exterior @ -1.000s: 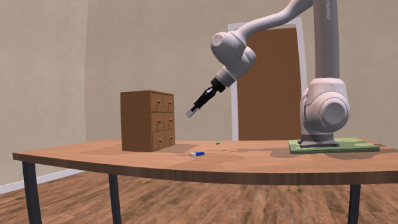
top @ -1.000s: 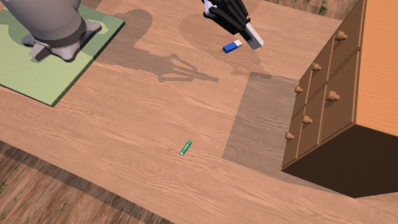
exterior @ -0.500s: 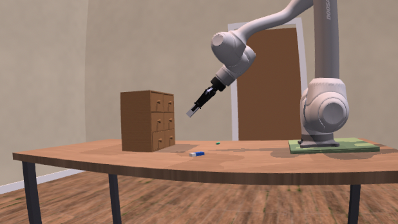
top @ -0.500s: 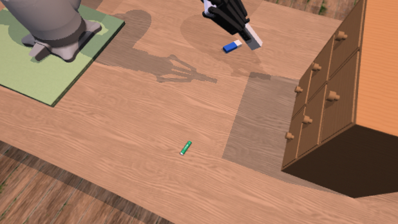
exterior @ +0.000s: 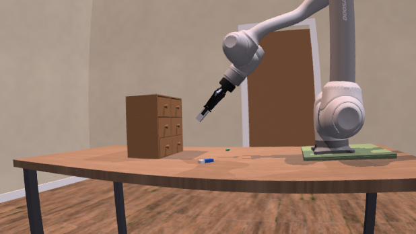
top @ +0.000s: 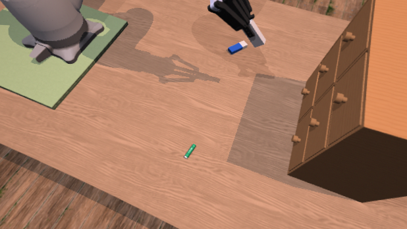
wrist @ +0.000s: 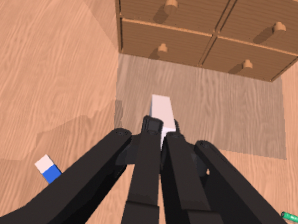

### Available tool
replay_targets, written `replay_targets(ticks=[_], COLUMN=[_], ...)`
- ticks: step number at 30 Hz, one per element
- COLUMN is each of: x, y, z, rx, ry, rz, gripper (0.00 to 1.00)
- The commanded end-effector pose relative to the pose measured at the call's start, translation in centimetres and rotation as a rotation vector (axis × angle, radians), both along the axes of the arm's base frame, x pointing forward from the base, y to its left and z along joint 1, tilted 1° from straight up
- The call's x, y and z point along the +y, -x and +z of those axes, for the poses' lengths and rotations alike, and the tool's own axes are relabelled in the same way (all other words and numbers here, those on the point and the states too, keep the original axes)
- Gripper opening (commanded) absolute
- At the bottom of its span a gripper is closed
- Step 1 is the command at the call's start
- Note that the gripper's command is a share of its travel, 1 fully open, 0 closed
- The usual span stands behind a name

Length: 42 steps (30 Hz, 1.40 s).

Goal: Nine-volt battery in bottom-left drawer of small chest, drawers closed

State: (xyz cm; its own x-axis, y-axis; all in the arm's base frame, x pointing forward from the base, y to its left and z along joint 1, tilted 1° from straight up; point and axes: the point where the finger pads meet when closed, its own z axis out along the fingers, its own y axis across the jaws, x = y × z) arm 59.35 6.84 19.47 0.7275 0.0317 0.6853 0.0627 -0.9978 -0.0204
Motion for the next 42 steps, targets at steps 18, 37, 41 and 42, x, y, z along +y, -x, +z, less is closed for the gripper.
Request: replay_targets(ticks=[18, 37, 41, 42], x=[0.0, -0.1, -0.1, -0.1], y=[3.6, 5.7, 5.8, 5.8], z=[3.5, 5.4, 5.6, 5.6], rx=[0.438, 0.678, 0.7, 0.7], ry=[0.042, 0.054, 0.055, 0.055], rz=[-0.015, -0.012, -0.011, -0.011], gripper=[0.0, 0.0, 0.0, 0.0])
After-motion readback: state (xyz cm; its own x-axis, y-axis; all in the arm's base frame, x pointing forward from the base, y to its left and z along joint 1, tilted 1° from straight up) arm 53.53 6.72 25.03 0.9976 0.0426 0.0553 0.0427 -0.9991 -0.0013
